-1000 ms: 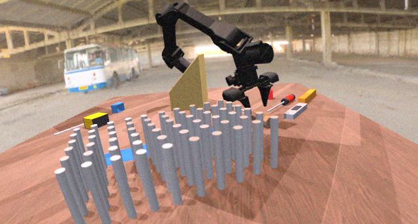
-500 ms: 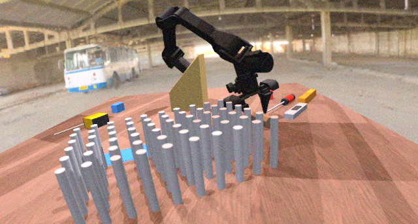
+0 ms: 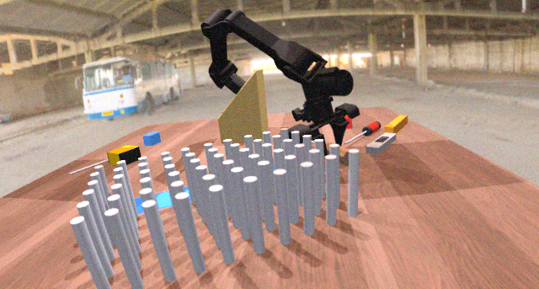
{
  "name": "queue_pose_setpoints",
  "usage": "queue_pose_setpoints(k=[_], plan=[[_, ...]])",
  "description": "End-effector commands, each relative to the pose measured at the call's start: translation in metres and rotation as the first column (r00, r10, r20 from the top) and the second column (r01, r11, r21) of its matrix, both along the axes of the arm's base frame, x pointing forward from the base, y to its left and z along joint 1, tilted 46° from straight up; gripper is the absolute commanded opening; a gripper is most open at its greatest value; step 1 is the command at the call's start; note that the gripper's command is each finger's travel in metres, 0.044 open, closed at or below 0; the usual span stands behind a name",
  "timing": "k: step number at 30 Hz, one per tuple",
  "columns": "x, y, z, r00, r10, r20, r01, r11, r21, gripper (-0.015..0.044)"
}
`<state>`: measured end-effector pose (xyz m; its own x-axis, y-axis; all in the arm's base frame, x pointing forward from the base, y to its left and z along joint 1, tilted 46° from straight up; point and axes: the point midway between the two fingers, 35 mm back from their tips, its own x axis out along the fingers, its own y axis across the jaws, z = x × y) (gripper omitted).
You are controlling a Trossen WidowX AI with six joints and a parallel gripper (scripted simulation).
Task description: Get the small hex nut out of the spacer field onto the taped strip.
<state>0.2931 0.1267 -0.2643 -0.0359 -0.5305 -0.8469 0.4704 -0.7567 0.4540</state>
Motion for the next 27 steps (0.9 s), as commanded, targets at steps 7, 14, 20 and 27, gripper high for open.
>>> queue_pose_setpoints(k=[7,14,20,27], plan=[[-0.004,0.043,0.042,1.0,-0.002,0.003,0.002,1.0,0.007,0.0],[-0.011,0.041,0.041,0.995,-0.067,0.07,0.067,0.998,0.011,0.0],[-0.023,0.037,0.041,0.967,-0.179,0.181,0.176,0.984,0.033,0.0],[-0.037,0.032,0.042,0.903,-0.308,0.3,0.298,0.951,0.082,0.0]])
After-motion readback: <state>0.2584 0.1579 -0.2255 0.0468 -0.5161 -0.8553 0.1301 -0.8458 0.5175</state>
